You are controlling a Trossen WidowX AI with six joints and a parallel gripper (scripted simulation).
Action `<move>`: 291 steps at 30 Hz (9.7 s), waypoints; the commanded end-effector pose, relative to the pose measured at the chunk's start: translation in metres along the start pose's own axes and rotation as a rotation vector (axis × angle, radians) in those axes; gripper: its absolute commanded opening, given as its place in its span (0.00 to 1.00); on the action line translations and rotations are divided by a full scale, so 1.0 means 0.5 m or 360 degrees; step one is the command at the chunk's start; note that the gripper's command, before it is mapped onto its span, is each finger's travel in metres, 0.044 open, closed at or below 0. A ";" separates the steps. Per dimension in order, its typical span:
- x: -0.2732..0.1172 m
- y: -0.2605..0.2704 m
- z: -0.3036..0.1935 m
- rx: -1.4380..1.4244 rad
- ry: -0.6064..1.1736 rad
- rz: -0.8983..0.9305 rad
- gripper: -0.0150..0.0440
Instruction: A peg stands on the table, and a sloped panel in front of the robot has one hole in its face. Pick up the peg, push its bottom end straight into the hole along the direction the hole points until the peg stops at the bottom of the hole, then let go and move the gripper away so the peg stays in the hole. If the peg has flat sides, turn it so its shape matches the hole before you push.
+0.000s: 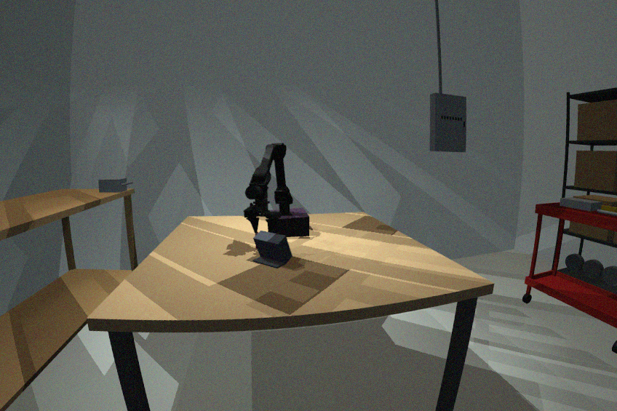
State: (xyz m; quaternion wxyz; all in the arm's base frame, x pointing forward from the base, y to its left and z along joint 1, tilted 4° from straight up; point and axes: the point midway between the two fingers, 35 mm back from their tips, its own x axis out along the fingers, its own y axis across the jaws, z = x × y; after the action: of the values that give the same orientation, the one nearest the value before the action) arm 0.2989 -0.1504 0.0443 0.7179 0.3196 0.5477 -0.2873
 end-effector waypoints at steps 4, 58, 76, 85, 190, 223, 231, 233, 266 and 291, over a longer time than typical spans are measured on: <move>-0.032 -0.068 -0.008 -0.0174 0.0104 -0.0143 1.00; 0.079 -0.114 -0.029 -0.0246 0.0167 -0.0195 1.00; 0.073 -0.111 -0.025 -0.0236 0.0163 -0.0187 0.27; 0.056 -0.108 -0.021 -0.0237 0.0163 -0.0188 0.25; 0.013 0.051 -0.048 -0.0905 -0.0405 -0.0572 0.25; 0.023 0.105 -0.082 -0.1092 -0.0672 -0.0657 0.25; 0.023 0.117 -0.092 -0.1130 -0.0740 -0.0672 0.25; 0.023 0.120 -0.095 -0.1140 -0.0757 -0.0675 0.25; 0.014 0.162 -0.144 -0.1268 -0.1041 -0.0713 0.25; 0.000 0.184 -0.187 -0.1333 -0.1258 -0.0718 0.25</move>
State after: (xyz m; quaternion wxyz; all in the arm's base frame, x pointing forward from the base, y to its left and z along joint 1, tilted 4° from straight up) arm 0.3158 -0.0223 0.0395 0.8527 -0.2339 0.3674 -0.2885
